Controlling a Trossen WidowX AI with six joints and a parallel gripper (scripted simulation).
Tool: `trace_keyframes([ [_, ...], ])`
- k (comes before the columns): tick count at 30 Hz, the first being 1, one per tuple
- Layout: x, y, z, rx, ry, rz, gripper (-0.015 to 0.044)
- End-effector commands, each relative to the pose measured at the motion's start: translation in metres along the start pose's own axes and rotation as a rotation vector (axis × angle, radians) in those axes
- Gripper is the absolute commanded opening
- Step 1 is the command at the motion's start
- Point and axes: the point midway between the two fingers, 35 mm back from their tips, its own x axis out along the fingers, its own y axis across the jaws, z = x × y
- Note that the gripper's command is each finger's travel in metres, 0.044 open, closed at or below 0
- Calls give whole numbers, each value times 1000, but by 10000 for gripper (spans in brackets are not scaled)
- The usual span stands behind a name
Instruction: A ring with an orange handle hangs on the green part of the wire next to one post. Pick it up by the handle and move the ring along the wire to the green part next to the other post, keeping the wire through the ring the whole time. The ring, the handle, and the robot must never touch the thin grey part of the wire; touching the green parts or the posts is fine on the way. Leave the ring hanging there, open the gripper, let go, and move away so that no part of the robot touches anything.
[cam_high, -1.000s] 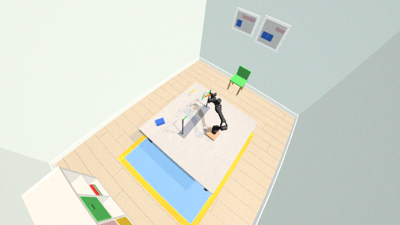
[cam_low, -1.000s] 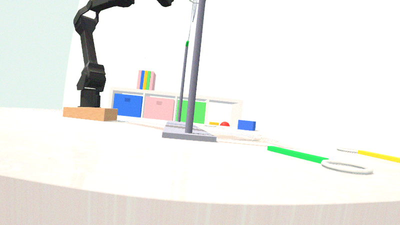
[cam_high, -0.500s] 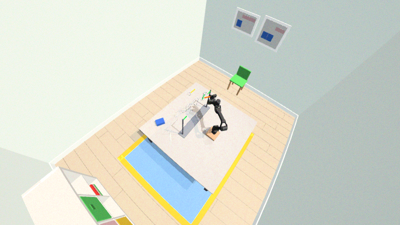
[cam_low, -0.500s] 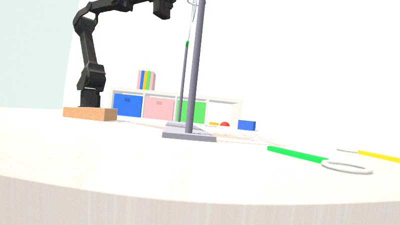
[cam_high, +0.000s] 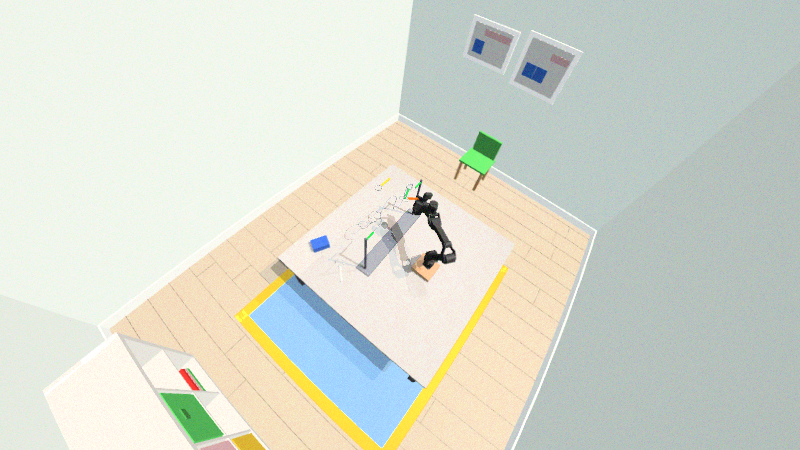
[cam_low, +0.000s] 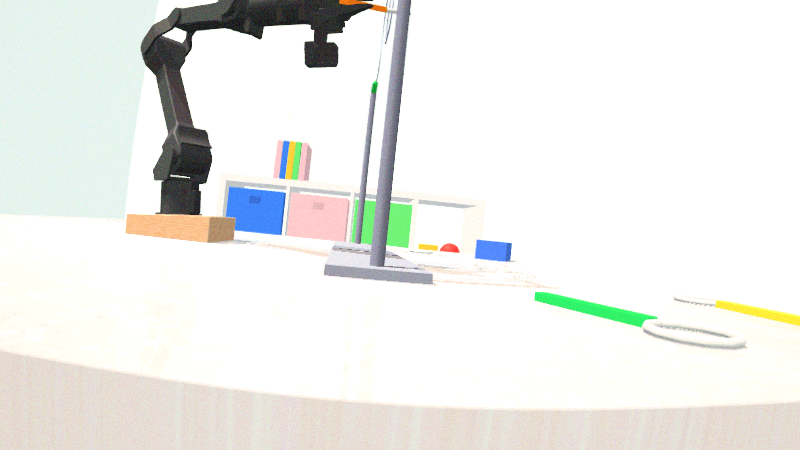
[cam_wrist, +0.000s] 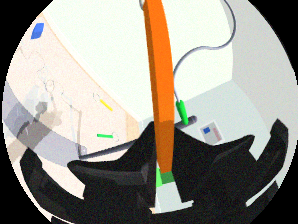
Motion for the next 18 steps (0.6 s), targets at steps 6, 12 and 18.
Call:
trace_keyframes([
  [6,-7,36,4,212,30,114,-150],
  [12,-13,57,10,343,47,187,-150],
  [18,-20,77,19,472,63,258,-150],
])
